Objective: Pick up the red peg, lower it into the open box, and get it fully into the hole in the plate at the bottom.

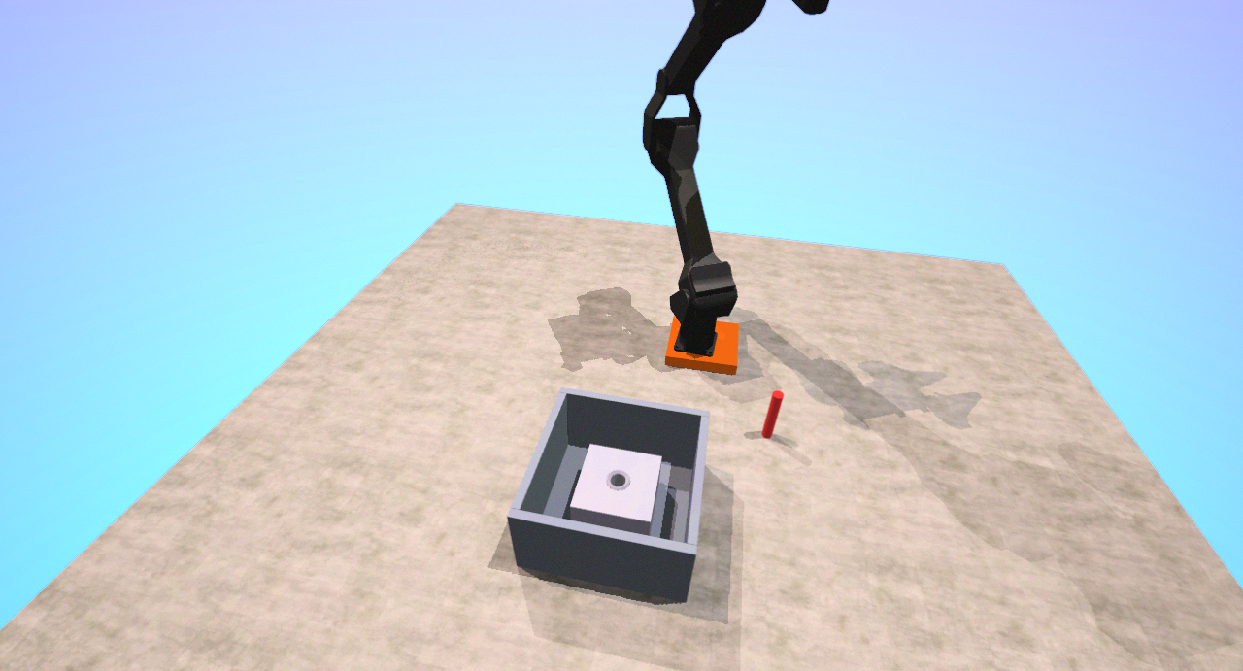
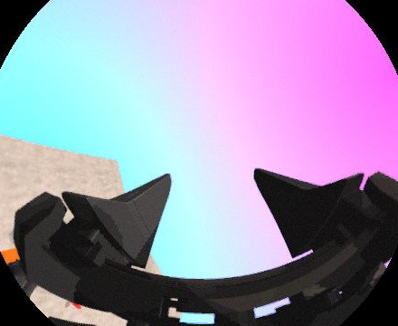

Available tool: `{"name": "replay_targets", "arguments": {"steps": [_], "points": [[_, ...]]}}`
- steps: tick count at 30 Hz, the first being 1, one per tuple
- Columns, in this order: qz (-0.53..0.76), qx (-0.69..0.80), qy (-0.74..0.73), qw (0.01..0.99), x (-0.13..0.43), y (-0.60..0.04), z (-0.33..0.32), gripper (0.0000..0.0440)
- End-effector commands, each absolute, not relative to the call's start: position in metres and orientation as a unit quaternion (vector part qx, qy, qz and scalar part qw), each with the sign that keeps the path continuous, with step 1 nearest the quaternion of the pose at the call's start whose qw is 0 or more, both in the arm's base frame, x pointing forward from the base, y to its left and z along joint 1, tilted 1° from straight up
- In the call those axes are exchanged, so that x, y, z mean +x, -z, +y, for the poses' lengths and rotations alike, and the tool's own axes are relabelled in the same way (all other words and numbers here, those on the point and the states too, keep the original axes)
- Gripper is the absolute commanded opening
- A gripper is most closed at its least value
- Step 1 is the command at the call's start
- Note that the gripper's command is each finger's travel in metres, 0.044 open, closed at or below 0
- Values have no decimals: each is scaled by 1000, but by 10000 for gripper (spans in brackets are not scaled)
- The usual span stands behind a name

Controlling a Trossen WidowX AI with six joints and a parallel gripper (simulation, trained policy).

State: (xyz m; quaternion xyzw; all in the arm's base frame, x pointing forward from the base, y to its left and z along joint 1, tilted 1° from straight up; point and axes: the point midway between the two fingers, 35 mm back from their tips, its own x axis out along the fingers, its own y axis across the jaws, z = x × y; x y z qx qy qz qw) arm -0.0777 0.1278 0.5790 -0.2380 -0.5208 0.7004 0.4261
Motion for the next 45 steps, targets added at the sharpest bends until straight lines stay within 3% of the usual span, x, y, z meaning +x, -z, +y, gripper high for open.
{"name": "replay_targets", "arguments": {"steps": [1, 3, 23, 45], "points": [[-518, -226, -698, 439, -74, -582, 130, 418], [-506, -203, -699, 462, -64, -587, 134, 440], [-308, -14, -672, 673, 60, -586, 179, 440], [-39, 150, -530, 834, 199, -503, 192, 440]]}}
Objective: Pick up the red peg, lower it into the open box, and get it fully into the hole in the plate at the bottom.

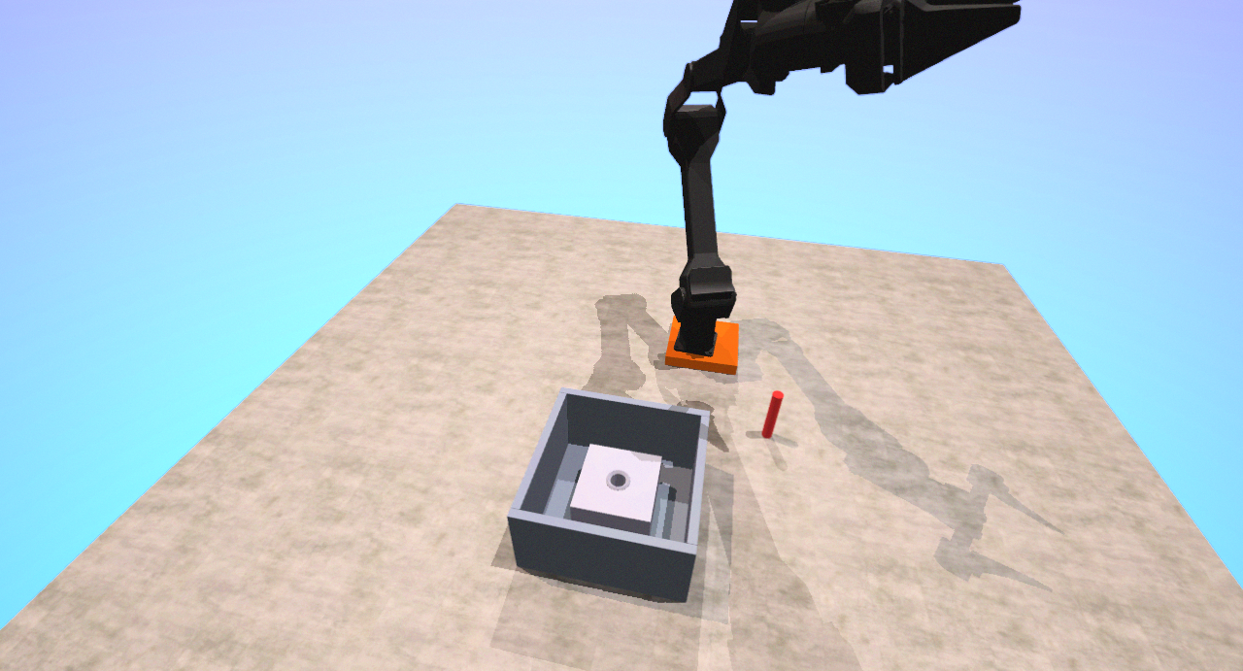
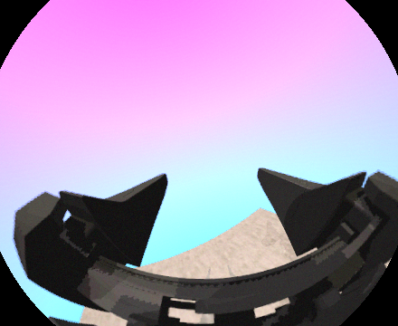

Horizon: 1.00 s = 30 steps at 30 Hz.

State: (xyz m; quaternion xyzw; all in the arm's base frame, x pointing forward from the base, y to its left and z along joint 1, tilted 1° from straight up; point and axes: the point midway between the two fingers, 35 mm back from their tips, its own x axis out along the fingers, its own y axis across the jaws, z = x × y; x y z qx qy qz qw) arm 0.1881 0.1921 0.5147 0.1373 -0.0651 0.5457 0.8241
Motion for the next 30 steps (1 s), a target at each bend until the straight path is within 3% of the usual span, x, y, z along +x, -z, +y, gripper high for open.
{"name": "replay_targets", "arguments": {"steps": [1, 16, 30], "points": [[-26, 156, -522, 838, 205, -497, 192, 440], [180, 233, -388, 873, 257, -398, 183, 440], [371, 284, -249, 848, 261, -300, 172, 440]]}}
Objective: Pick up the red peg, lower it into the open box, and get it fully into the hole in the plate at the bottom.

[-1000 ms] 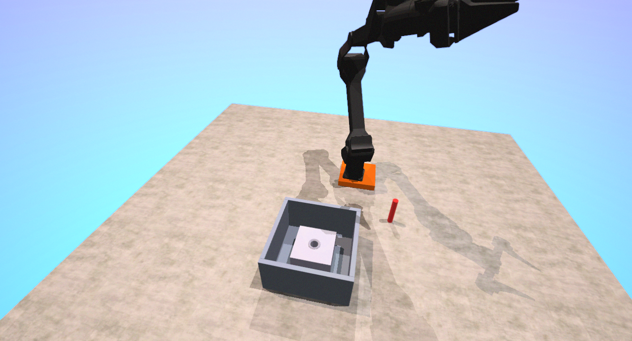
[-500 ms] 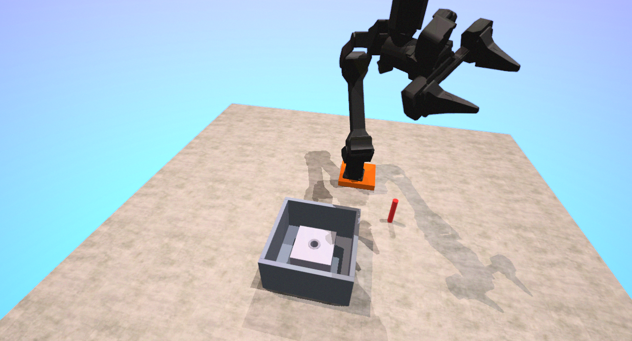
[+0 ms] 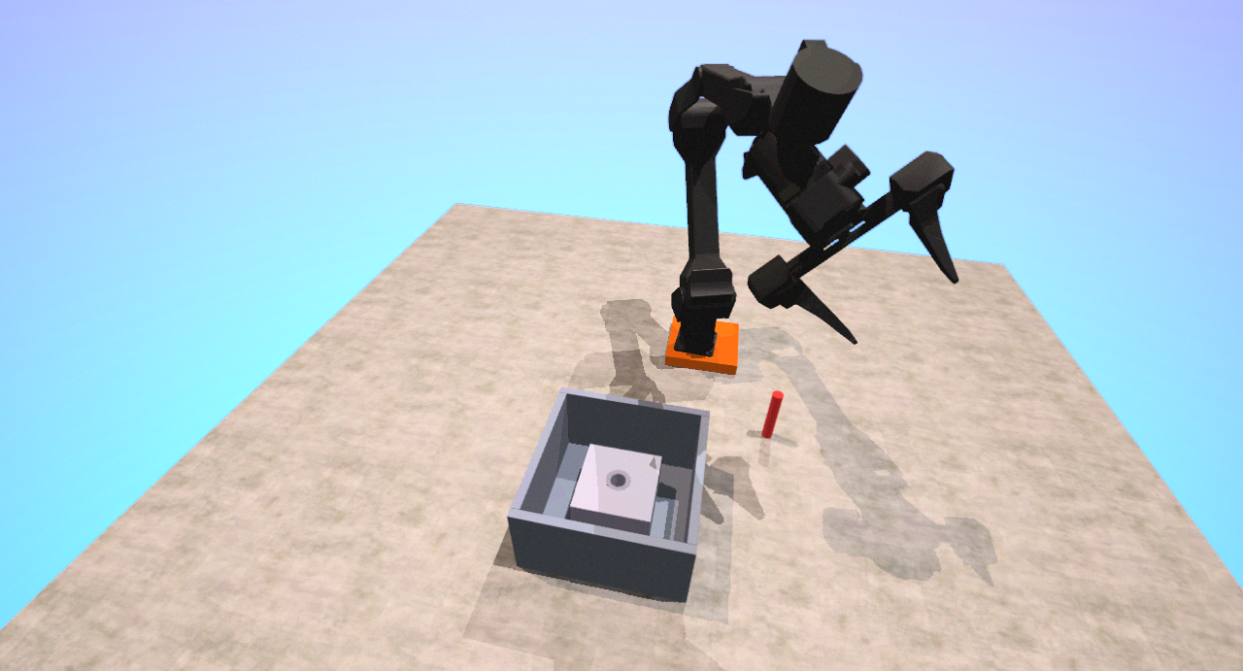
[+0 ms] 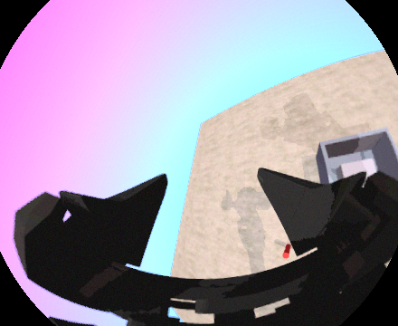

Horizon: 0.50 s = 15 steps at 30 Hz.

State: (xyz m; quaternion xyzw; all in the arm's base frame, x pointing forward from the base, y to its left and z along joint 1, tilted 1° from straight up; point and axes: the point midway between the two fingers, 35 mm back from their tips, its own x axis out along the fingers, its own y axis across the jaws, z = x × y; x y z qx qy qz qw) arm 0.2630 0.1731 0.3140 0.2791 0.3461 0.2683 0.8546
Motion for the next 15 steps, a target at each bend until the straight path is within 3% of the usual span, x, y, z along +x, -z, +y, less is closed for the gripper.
{"name": "replay_targets", "arguments": {"steps": [1, 15], "points": [[384, 287, -239, 845, 260, -293, 171, 440], [543, 310, -72, 777, 226, -211, 157, 440]]}}
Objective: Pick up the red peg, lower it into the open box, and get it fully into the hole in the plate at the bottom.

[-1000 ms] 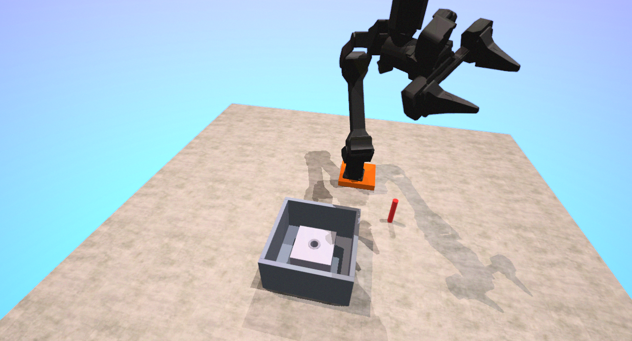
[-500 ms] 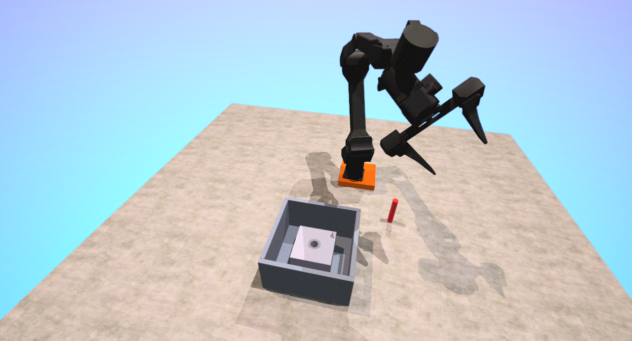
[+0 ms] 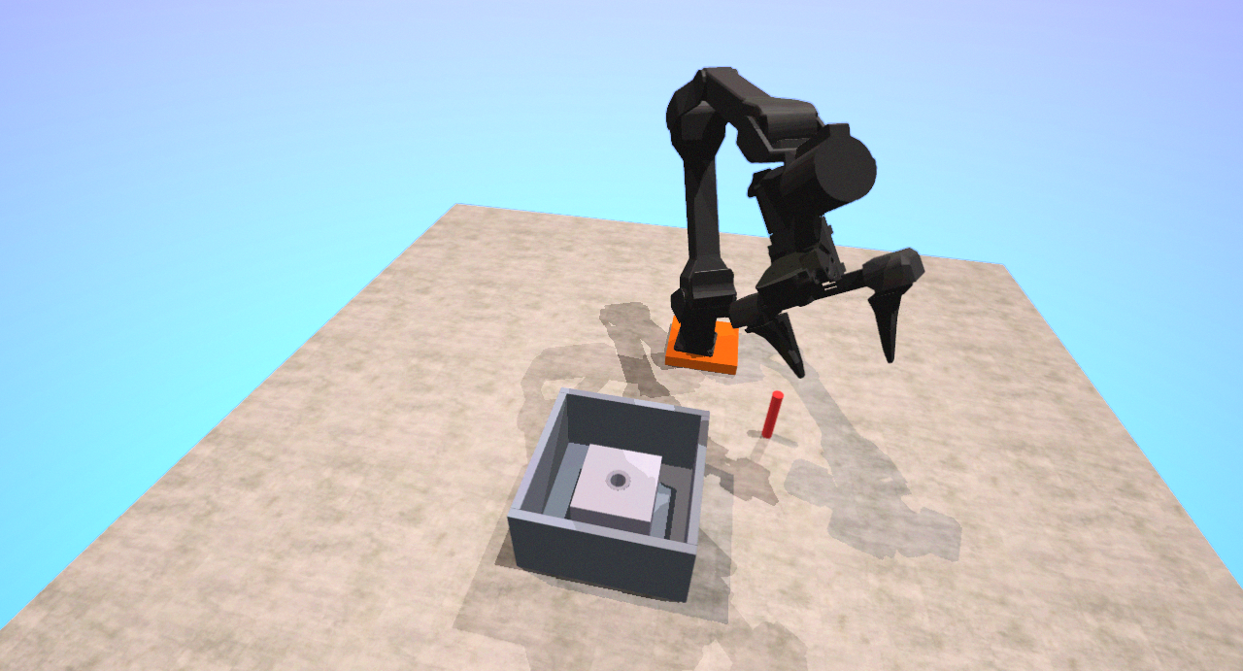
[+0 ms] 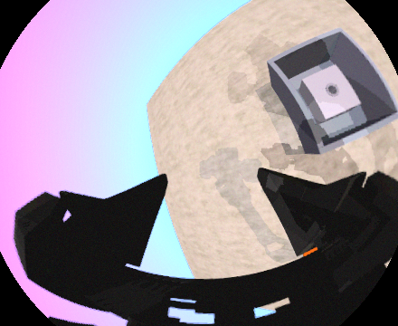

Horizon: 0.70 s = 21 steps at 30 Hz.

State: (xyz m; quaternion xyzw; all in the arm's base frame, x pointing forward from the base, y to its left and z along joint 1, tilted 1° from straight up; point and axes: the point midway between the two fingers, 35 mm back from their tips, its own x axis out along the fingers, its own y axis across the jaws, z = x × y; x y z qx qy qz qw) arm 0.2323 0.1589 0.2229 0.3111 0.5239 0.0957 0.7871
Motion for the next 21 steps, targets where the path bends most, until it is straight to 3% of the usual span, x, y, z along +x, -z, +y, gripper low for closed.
{"name": "replay_targets", "arguments": {"steps": [1, 21], "points": [[552, 311, -59, 771, 223, -206, 156, 440], [660, 269, 204, 672, 160, -117, 138, 440]]}}
